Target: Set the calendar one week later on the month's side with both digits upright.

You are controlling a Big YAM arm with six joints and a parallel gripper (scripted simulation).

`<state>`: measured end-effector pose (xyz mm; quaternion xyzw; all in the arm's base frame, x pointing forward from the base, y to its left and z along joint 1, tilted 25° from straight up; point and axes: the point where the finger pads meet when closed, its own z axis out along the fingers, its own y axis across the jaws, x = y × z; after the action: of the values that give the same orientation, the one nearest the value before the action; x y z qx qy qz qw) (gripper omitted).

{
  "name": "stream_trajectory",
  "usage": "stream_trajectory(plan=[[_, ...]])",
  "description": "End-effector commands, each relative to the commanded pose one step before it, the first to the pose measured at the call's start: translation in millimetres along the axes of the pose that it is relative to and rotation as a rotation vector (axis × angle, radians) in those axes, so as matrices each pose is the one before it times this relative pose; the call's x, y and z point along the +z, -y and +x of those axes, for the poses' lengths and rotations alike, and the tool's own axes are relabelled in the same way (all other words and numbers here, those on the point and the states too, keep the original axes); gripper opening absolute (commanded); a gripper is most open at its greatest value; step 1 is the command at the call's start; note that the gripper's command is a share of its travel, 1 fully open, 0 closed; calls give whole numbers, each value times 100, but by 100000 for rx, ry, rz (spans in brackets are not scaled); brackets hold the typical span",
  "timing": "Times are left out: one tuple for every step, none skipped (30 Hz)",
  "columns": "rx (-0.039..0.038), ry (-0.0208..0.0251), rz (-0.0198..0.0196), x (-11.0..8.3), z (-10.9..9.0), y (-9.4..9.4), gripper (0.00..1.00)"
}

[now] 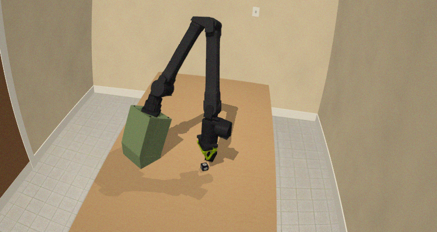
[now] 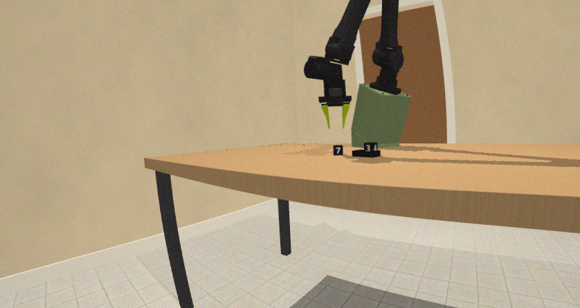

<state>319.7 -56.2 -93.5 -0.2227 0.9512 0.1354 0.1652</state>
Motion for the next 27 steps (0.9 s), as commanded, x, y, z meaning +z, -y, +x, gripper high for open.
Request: stream_trajectory(plan=[[-50,-182,-551,897,-199,-287,44],[-22,18,53,150,-18,23,44],[-22,18,53,155,-17,22,44],[-30,29,66,157,-26,30,44],[0,0,0,0,0,0,44],[0,0,0,0,0,0,44],[-23,19,55,161,-19,24,44],[-36,57,60,161,-36,33,44],[-43,75,67,161,-46,40,44],[-46,75,77,162,-48,44,44],[-45,75,72,163,-46,42,44],[-51,86,81,161,-54,49,44],[-52,87,83,160,-55,49,44],[-49,83,78,159,-51,46,44],[-54,92,86,155,-58,52,44],[-48,81,75,153,-50,45,44],[12,-18,-22,156,18,-18,44],[12,-16,-22,151,17,-17,44],[11,-16,-21,145,16,-16,44],[11,-15,-20,138,16,-16,44],[10,-14,-20,132,15,-15,44],[0,0,0,0,0,0,44],[0,0,0,0,0,0,44],[12,-5,-34,123,14,-17,44],[9,-24,-5,116,15,-11,44],[9,-12,-16,108,12,-12,44],[8,-8,-17,100,11,-12,44]])
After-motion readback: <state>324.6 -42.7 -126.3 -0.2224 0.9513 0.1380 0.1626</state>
